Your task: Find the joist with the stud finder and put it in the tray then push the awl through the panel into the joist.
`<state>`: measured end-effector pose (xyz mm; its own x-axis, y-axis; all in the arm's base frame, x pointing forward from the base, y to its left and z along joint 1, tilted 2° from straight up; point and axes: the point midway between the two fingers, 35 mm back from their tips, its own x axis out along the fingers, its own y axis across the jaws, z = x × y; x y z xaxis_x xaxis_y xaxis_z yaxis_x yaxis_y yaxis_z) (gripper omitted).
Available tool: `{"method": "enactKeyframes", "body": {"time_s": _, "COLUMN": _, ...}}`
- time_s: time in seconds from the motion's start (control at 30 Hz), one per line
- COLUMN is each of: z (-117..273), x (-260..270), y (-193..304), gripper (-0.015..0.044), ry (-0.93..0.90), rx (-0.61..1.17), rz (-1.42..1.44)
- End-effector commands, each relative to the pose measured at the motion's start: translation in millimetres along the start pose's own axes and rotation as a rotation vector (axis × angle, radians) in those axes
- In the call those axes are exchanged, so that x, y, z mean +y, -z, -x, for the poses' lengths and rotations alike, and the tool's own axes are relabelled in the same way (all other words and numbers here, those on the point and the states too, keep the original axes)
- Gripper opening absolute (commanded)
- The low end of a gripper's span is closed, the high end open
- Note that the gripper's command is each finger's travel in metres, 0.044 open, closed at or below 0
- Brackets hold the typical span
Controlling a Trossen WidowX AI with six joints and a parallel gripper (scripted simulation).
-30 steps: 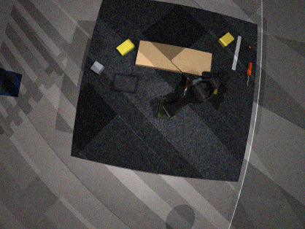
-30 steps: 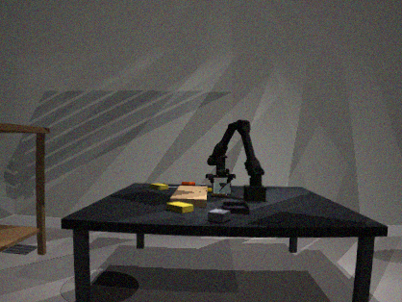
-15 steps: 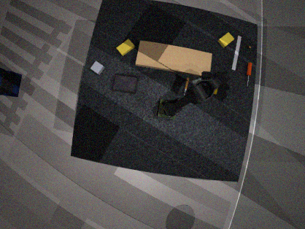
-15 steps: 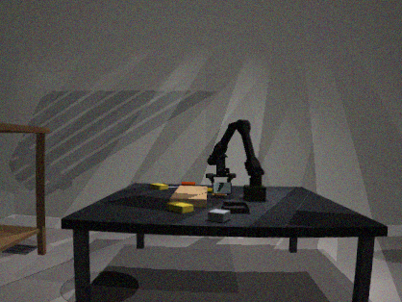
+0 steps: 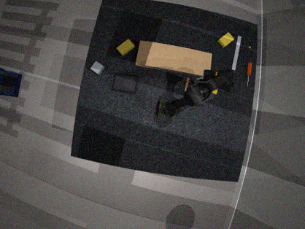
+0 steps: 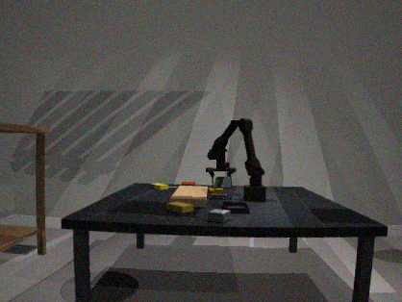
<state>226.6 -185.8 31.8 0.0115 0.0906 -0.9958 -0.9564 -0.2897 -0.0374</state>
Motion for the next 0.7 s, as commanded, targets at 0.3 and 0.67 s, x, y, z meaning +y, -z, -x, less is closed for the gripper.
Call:
{"method": "enactKeyframes", "body": {"time_s": 0.3, "z": 18.7, "x": -0.6, "y": -1.8, "gripper": 0.0000, "ry": 0.007, "rx": 0.016, "rz": 0.005}}
{"method": "enactKeyframes", "body": {"time_s": 0.67, "z": 16.4, "x": -0.4, "y": -3.4, "gripper": 0.0000, "ry": 0.003, "rx": 0.072, "rz": 0.004}}
